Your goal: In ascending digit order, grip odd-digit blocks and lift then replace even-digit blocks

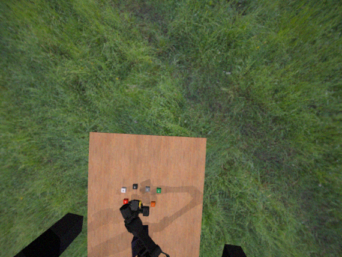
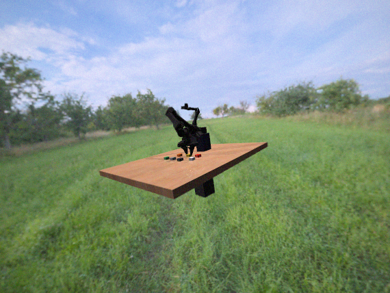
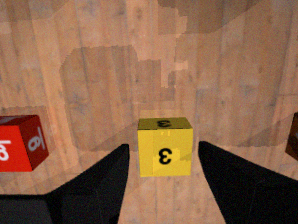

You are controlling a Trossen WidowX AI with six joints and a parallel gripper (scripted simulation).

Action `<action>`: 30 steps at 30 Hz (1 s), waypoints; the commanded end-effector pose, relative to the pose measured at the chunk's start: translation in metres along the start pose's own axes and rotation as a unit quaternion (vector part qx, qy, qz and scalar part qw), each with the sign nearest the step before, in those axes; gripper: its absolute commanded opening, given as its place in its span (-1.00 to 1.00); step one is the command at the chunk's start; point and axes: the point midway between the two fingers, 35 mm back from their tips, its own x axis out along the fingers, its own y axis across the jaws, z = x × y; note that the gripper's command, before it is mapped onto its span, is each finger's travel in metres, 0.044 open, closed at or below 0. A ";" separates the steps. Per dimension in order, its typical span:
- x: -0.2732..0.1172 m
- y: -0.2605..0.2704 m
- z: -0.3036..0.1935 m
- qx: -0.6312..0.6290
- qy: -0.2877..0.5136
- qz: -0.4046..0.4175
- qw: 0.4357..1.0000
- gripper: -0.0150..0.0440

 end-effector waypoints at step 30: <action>-0.117 0.001 -0.001 -0.004 0.001 0.000 1.000 -0.08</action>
